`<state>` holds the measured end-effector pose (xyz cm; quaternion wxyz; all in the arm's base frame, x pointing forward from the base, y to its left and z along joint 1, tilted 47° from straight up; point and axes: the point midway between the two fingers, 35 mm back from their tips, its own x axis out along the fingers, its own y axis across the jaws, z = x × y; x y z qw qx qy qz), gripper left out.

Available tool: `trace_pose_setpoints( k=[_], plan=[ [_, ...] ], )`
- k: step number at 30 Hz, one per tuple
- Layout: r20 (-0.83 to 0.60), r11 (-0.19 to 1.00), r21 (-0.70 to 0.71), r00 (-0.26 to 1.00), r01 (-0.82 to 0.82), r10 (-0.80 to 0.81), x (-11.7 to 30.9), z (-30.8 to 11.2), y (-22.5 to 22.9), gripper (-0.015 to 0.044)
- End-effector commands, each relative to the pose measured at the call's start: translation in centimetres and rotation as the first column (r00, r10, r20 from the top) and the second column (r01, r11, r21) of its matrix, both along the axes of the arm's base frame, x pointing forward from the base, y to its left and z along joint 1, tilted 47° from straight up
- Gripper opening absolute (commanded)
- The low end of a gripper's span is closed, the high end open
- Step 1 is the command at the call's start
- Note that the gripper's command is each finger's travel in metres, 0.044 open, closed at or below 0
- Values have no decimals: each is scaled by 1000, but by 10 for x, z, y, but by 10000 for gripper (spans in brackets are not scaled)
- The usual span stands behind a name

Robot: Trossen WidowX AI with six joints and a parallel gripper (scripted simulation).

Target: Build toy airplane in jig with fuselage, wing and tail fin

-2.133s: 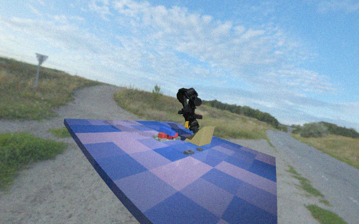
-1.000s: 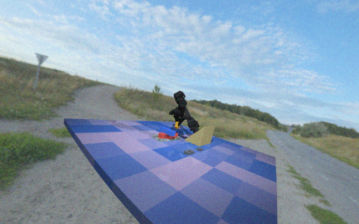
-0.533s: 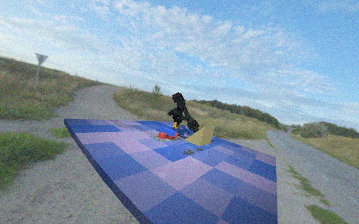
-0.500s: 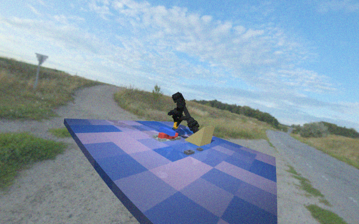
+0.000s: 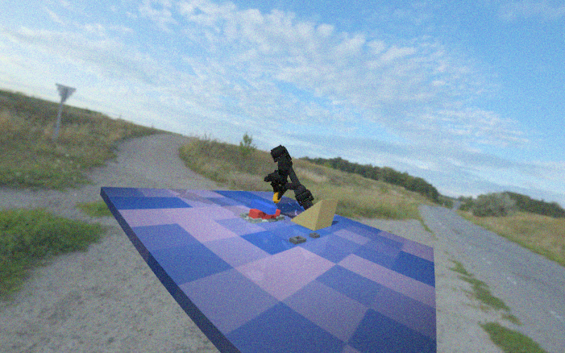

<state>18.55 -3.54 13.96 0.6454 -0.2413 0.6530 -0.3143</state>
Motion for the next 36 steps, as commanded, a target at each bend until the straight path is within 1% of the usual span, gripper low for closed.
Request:
trace_pose_setpoints(
  k=[1,8,32,36],
  plan=[
    [0,1000,-4,1000,-5,5,0,1,-1,65],
    [0,1000,-4,1000,-5,5,0,1,-2,65],
    [1,1000,-5,1000,-5,5,-2,-24,-30,65],
    [-3,1000,-2,1000,-1,1,-1,-25,-29,58]
  ],
)
